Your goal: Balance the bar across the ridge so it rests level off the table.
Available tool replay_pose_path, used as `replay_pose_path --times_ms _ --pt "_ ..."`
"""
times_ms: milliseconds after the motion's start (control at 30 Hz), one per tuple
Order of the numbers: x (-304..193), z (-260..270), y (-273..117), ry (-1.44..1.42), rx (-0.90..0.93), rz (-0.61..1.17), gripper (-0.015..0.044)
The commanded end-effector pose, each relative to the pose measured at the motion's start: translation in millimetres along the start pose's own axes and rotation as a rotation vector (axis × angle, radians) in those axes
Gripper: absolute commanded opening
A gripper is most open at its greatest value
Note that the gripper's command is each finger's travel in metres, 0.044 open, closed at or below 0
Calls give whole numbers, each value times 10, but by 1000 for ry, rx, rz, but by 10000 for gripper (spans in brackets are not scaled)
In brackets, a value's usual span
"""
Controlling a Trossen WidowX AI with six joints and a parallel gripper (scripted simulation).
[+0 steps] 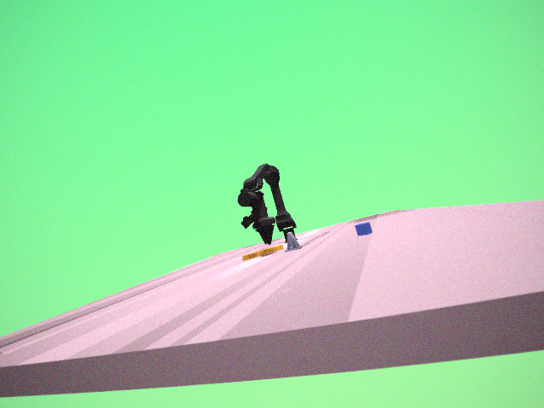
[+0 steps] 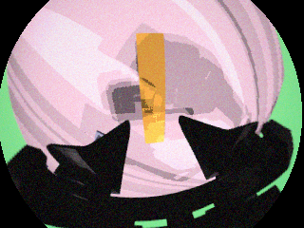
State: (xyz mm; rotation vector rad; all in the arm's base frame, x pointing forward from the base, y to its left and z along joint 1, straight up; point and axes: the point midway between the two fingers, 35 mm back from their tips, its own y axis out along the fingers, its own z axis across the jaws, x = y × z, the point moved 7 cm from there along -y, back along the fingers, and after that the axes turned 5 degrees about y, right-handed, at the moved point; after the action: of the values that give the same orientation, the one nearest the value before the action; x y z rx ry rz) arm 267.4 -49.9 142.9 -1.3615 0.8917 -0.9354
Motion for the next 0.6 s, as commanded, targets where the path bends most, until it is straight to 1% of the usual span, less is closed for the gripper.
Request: replay_pose_path --times_ms 0,400,567 --pt "-5 -4 65 5 -3 5 315" --pt "-7 -7 259 5 -3 5 315" --pt "-8 -7 270 5 -3 5 315"
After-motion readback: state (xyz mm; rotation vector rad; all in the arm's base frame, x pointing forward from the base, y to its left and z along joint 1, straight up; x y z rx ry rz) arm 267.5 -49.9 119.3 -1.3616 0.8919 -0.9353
